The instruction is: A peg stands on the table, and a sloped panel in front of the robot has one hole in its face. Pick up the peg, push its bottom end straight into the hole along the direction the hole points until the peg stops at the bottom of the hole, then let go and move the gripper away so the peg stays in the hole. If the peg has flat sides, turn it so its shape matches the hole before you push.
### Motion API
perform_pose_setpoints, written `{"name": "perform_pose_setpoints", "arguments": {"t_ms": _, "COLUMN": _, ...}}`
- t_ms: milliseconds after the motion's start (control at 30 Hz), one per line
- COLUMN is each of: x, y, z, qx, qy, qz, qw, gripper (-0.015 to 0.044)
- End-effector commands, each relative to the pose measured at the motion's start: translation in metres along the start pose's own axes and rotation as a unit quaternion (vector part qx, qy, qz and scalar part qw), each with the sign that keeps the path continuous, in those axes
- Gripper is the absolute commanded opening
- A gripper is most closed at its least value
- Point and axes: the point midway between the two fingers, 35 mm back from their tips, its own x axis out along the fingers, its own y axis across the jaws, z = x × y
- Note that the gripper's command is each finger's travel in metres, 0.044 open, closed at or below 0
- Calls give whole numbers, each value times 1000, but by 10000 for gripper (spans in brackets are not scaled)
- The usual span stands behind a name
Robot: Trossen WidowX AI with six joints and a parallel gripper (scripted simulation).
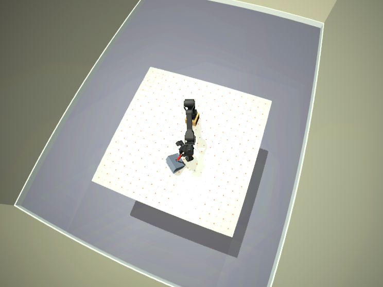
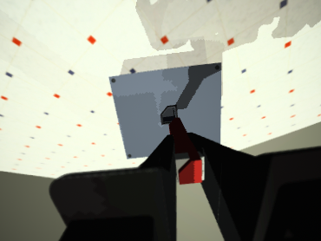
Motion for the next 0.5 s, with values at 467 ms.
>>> {"name": "perform_pose_setpoints", "arguments": {"t_ms": 467, "x": 18, "y": 3, "z": 3, "qx": -5, "qy": -3, "qz": 4, "qw": 1000, "gripper": 0}}
